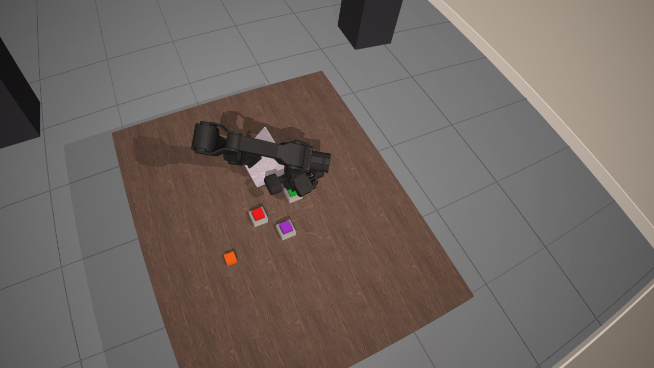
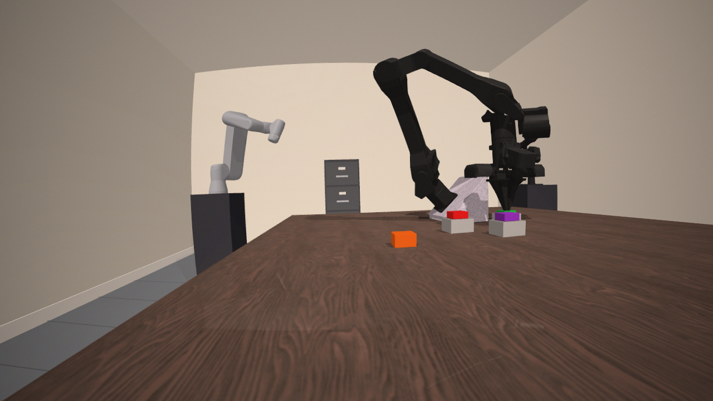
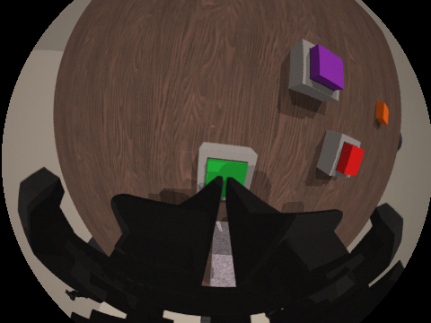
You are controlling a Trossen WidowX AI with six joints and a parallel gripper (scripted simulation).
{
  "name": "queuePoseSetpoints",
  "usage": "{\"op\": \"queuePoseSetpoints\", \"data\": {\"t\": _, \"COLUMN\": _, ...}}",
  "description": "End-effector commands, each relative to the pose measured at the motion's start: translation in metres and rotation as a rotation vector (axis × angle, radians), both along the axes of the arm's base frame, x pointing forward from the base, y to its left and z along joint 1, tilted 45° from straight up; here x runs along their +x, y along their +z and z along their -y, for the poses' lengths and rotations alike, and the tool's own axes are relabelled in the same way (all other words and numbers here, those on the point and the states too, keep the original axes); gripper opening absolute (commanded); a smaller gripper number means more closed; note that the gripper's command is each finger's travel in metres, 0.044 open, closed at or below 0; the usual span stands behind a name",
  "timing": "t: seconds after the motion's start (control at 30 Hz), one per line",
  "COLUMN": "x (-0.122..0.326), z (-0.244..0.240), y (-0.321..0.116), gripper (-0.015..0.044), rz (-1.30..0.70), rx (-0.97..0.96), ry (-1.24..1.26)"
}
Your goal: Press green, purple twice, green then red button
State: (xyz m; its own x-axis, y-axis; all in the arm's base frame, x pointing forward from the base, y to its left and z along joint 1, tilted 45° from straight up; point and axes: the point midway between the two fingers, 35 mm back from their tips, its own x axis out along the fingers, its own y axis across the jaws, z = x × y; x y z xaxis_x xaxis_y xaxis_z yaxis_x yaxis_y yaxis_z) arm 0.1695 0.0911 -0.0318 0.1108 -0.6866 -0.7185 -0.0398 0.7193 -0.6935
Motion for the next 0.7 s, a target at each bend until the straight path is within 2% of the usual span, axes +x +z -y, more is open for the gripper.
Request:
{"op": "queuePoseSetpoints", "data": {"t": 0.0, "x": 0.000, "z": 0.001, "y": 0.000, "gripper": 0.0020, "rz": -0.001, "rx": -0.005, "ry": 0.007}}
{"op": "queuePoseSetpoints", "data": {"t": 0.27, "x": 0.000, "z": -0.002, "y": 0.002, "gripper": 0.0020, "rz": 0.000, "rx": 0.000, "ry": 0.001}}
{"op": "queuePoseSetpoints", "data": {"t": 0.37, "x": -0.003, "z": -0.020, "y": 0.022, "gripper": 0.0020, "rz": -0.002, "rx": -0.003, "ry": 0.006}}
{"op": "queuePoseSetpoints", "data": {"t": 0.57, "x": -0.004, "z": -0.028, "y": 0.029, "gripper": 0.0020, "rz": -0.003, "rx": -0.003, "ry": 0.007}}
{"op": "queuePoseSetpoints", "data": {"t": 0.67, "x": -0.007, "z": -0.053, "y": 0.054, "gripper": 0.0020, "rz": -0.003, "rx": -0.002, "ry": 0.007}}
